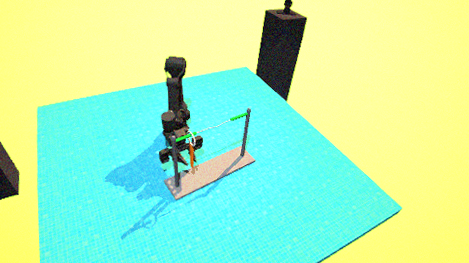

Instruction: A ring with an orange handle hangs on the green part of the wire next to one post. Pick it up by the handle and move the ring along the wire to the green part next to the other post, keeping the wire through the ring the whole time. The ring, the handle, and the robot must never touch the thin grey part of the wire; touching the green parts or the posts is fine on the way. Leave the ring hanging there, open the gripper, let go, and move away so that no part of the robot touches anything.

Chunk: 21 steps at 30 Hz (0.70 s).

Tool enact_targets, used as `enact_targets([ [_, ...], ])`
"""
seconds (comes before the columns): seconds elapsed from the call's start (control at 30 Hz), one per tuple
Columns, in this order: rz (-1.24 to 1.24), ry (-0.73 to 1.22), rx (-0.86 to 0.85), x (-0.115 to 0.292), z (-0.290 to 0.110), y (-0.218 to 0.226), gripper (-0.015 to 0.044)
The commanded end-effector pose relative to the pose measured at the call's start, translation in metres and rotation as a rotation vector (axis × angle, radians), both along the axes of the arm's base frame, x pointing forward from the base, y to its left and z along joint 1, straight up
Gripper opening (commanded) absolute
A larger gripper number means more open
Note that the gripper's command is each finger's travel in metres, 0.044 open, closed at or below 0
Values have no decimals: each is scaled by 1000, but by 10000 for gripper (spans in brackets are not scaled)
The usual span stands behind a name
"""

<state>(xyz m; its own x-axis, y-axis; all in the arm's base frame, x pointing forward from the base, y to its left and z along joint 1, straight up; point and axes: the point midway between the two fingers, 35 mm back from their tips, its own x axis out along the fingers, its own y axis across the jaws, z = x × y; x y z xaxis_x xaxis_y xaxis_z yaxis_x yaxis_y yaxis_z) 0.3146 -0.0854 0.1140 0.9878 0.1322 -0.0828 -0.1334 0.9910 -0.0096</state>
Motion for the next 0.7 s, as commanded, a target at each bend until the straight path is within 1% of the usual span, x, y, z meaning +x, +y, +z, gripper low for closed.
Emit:
enact_targets([
  [0.0, -3, -7, 0, 8, 1, -1, 160],
  [0.5, -3, -10, 1, 31, -1, 5, 160],
  [0.67, -3, -10, 1, 32, -2, 5, 160],
])
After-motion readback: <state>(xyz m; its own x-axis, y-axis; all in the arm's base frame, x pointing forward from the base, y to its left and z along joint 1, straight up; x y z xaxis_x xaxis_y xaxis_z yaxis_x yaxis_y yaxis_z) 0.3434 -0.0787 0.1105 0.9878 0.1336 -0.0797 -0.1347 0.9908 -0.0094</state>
